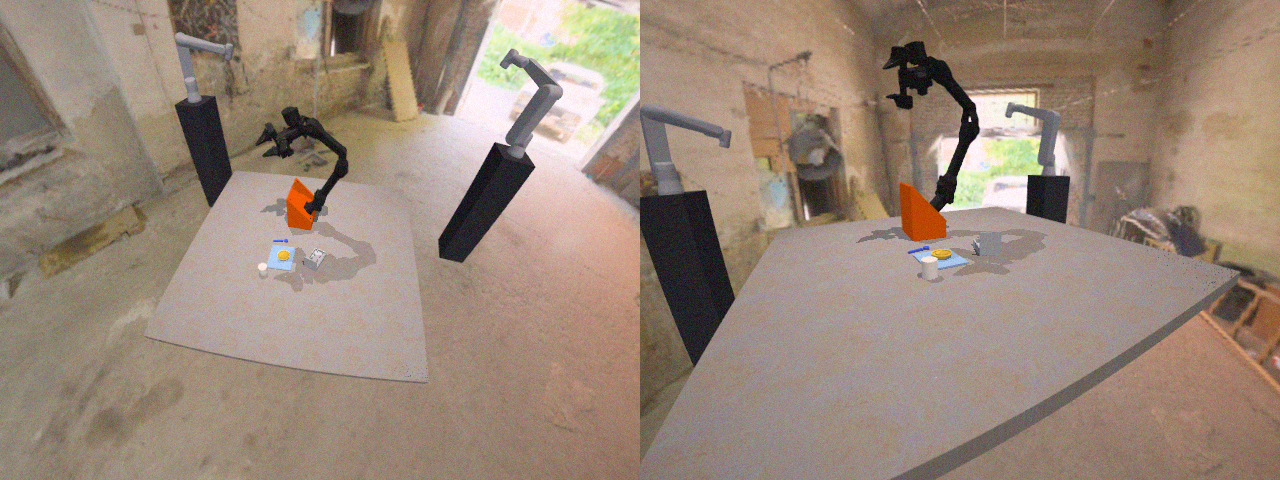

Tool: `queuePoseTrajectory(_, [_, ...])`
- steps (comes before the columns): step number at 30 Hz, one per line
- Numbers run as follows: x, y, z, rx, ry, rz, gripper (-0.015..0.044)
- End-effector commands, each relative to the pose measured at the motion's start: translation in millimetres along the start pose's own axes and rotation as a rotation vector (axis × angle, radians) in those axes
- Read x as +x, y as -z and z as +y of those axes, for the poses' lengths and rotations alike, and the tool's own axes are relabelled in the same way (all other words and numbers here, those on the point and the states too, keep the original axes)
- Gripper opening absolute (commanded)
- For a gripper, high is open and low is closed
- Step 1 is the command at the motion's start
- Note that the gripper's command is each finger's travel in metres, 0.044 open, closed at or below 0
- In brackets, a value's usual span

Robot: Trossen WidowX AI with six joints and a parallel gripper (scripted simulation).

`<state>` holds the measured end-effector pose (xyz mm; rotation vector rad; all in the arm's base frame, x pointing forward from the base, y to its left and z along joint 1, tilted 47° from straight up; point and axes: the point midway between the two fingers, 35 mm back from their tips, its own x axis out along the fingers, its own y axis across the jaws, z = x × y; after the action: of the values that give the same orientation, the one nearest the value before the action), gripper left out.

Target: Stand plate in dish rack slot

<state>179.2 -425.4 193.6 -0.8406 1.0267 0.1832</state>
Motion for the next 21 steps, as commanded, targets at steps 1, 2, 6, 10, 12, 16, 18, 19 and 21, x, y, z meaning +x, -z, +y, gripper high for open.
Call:
queuePoseTrajectory(1, [30.5, -32.5, 15.1, 0.086, -0.102, -0.082, 0.0400])
queuePoseTrajectory(2, [36.3, -39.8, 18.5, 0.104, -0.125, -0.097, 0.0400])
queuePoseTrajectory(6, [57.7, -68.8, 33.5, 0.174, -0.222, -0.147, 0.0400])
queuePoseTrajectory(10, [76.2, -97.7, 50.8, 0.242, -0.325, -0.183, 0.0400])
queuePoseTrajectory(12, [84.3, -111.9, 60.2, 0.276, -0.379, -0.196, 0.0400])
queuePoseTrajectory(16, [98.3, -139.8, 80.3, 0.341, -0.490, -0.210, 0.0400])
queuePoseTrajectory(18, [104.2, -153.4, 91.0, 0.372, -0.547, -0.212, 0.0400])
queuePoseTrajectory(19, [106.8, -160.0, 96.4, 0.388, -0.575, -0.211, 0.0400])
queuePoseTrajectory(21, [111.7, -173.2, 107.7, 0.418, -0.633, -0.207, 0.0400])
